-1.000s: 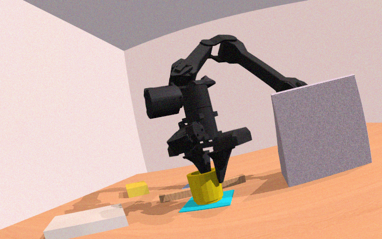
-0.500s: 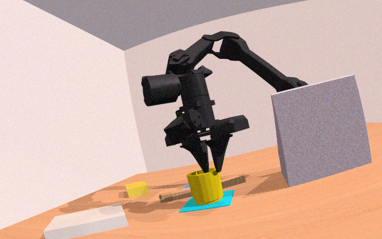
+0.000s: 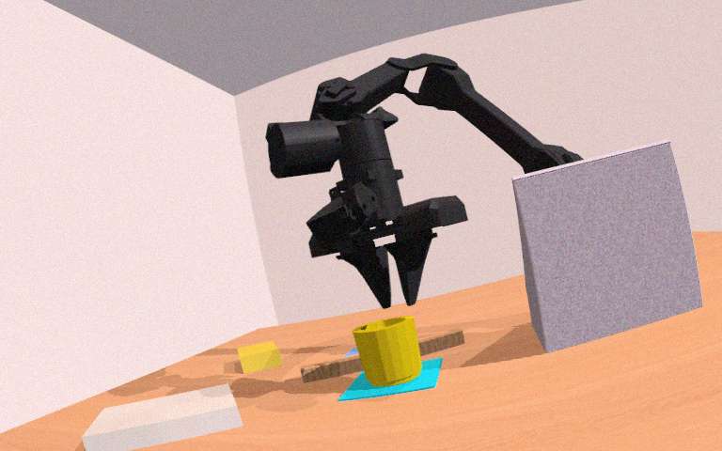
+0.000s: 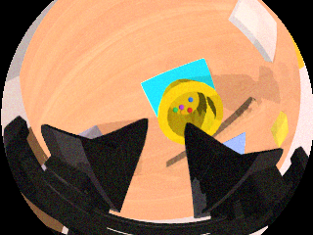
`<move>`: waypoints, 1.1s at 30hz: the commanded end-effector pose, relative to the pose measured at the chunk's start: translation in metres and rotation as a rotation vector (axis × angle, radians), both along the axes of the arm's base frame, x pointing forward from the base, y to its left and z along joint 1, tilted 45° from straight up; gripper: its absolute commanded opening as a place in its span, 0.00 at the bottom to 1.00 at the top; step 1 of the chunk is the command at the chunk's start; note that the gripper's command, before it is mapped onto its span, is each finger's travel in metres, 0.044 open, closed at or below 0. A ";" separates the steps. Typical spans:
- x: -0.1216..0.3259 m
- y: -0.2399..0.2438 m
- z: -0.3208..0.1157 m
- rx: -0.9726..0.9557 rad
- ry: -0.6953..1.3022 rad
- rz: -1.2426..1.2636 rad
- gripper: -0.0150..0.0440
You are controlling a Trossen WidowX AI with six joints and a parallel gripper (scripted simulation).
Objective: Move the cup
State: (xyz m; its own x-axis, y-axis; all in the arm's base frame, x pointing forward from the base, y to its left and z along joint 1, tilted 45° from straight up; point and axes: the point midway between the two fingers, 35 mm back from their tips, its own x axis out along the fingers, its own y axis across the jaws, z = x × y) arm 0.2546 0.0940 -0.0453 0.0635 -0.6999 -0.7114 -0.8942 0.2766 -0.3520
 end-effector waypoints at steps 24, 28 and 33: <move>-0.003 0.043 0.043 0.007 -0.002 -0.005 1.00; -0.004 0.045 0.045 0.007 -0.002 -0.005 1.00; -0.003 0.042 0.042 0.002 0.000 0.003 1.00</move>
